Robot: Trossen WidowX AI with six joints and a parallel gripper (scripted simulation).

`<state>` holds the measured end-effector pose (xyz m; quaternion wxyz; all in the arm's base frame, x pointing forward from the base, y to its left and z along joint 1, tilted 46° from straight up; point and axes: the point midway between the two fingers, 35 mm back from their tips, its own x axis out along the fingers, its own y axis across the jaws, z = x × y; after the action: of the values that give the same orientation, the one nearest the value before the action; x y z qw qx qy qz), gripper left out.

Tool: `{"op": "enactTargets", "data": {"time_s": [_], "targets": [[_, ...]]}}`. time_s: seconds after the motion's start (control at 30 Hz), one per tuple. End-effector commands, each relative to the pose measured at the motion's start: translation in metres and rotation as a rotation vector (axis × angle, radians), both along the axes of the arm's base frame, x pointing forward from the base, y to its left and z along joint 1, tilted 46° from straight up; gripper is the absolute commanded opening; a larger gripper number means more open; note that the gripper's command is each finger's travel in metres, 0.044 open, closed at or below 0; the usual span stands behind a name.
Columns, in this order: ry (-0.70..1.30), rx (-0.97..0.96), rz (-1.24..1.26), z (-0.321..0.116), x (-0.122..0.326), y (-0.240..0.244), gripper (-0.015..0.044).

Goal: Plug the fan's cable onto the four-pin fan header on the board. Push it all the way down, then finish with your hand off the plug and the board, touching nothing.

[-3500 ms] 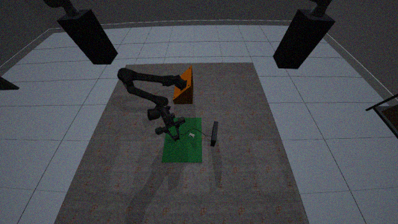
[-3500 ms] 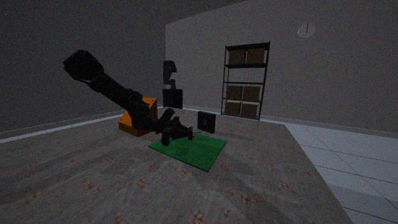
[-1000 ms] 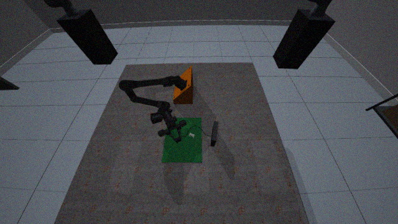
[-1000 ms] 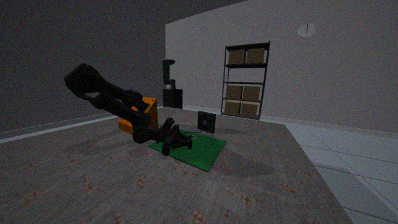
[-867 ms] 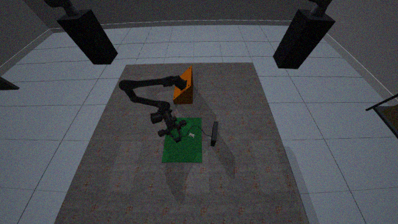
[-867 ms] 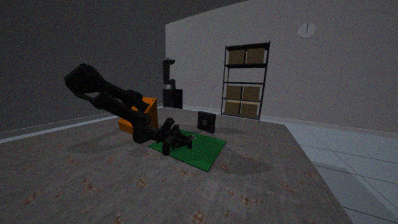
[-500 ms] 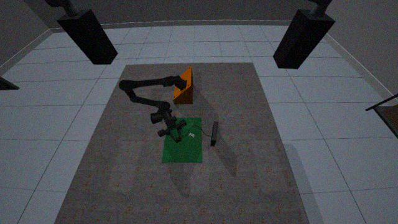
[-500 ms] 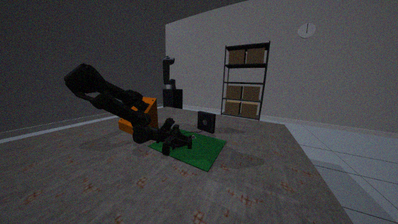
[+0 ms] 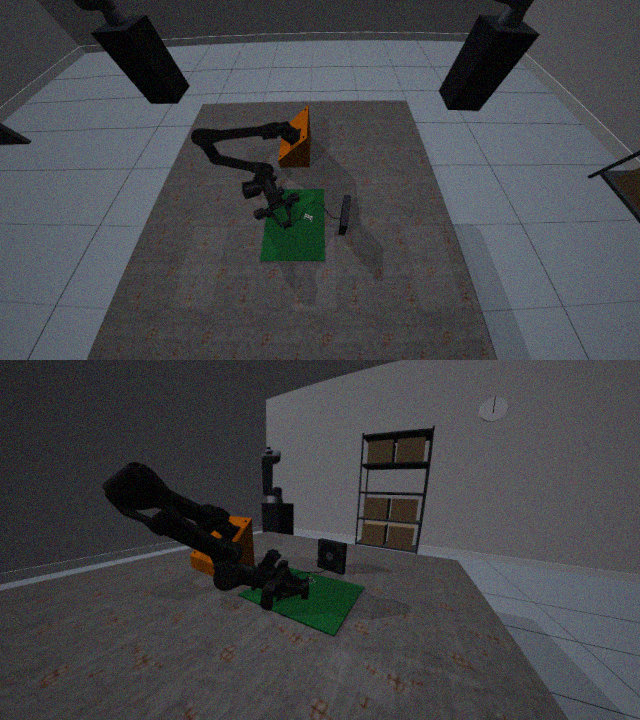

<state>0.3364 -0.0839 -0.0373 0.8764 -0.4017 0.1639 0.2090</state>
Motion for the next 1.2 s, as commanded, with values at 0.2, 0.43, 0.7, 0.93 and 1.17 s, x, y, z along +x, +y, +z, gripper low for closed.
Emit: {"op": "enactTargets", "data": {"time_s": [0.2, 0.43, 0.7, 0.93, 1.17], "targets": [[0.0, 0.0, 0.0, 0.0, 0.0, 0.0, 0.0205], [0.0, 0.0, 0.0, 0.0, 0.0, 0.0, 0.0205], [0.001, -0.001, 0.001, 0.007, -0.004, -0.001, 0.0205], [0.003, -0.002, 0.001, 0.025, -0.018, -0.003, 0.0205], [0.004, -0.003, 0.001, 0.041, -0.033, -0.002, 0.0205]]}}
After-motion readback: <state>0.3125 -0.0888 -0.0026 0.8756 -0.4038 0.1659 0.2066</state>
